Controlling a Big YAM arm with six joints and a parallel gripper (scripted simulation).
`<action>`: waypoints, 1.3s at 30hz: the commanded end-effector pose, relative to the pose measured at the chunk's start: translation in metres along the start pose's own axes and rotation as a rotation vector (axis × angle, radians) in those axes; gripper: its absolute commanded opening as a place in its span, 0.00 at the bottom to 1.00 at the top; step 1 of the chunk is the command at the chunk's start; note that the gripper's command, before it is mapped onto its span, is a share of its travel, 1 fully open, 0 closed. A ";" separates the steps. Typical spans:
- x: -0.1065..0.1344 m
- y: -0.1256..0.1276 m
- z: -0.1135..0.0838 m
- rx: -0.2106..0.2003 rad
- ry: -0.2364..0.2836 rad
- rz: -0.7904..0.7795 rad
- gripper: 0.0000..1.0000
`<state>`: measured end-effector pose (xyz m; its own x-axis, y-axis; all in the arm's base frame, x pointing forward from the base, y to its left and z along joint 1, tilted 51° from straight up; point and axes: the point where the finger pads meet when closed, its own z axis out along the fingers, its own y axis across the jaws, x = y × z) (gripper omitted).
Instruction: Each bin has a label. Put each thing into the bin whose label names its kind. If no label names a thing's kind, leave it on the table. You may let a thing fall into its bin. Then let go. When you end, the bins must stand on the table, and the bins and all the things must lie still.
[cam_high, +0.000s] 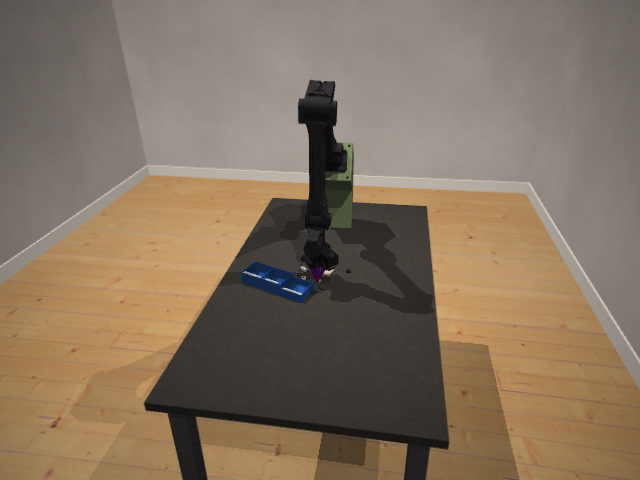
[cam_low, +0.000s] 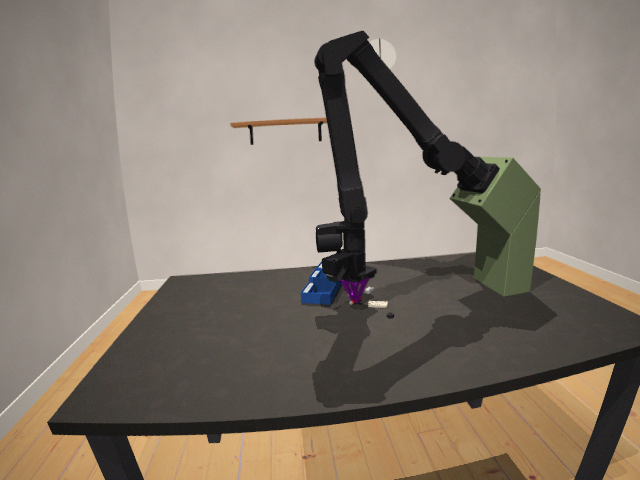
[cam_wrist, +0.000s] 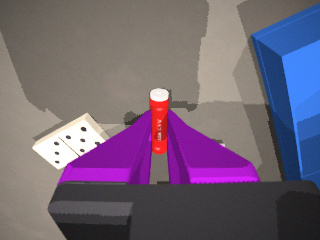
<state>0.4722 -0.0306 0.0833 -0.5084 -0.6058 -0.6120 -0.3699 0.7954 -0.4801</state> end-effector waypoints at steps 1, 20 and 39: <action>-0.003 -0.001 -0.003 0.008 -0.011 0.000 0.04; -0.003 -0.001 -0.028 0.008 -0.011 0.003 0.04; 0.003 0.002 -0.059 -0.006 0.008 -0.003 0.04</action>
<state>0.4268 -0.0287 0.1272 -0.4960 -0.6053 -0.6225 -0.3582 0.7957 -0.4883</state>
